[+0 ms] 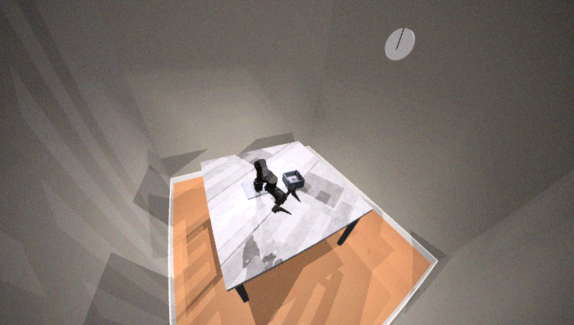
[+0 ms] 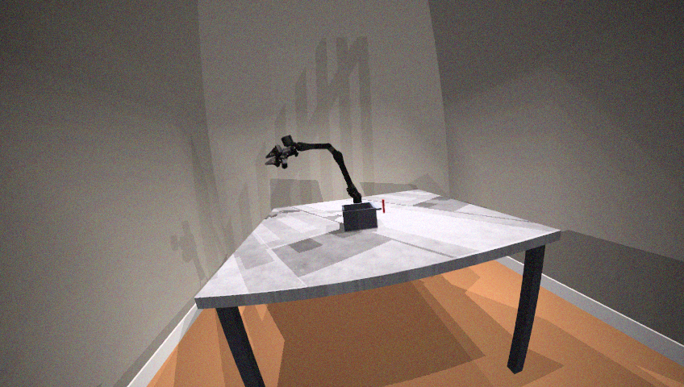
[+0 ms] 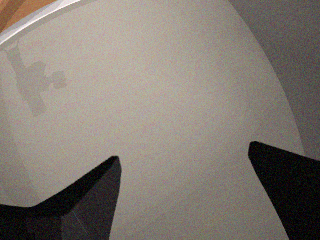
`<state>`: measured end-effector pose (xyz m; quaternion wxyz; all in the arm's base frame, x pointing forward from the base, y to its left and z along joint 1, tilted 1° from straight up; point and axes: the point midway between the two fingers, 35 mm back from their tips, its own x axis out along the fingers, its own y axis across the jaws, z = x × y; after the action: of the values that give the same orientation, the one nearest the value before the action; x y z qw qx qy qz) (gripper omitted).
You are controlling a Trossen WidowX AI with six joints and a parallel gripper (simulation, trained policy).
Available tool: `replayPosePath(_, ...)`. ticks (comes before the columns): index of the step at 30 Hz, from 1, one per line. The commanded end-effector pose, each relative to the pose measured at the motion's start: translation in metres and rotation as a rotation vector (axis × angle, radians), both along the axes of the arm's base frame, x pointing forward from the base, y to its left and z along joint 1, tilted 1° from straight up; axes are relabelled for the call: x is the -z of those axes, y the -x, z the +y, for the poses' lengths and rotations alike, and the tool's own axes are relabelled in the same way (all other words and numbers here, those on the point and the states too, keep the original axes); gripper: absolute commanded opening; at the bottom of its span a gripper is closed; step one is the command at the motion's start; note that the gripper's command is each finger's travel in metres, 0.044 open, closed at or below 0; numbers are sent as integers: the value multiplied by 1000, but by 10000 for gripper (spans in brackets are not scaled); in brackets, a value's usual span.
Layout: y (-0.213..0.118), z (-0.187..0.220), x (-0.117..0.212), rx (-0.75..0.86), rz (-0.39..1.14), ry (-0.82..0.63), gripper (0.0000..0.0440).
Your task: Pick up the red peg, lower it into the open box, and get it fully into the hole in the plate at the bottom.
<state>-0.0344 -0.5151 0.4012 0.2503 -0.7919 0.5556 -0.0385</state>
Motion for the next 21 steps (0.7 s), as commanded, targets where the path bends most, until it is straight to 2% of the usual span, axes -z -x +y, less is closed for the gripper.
replayPosePath(1, -7, 0, -2, -7, -14, 0, 425)
replayPosePath(2, -16, 1, -2, -16, -35, -10, 440)
replayPosePath(11, -105, 22, 6, -66, -269, -206, 440)
replayPosePath(21, -191, 68, 16, -79, -495, -463, 440)
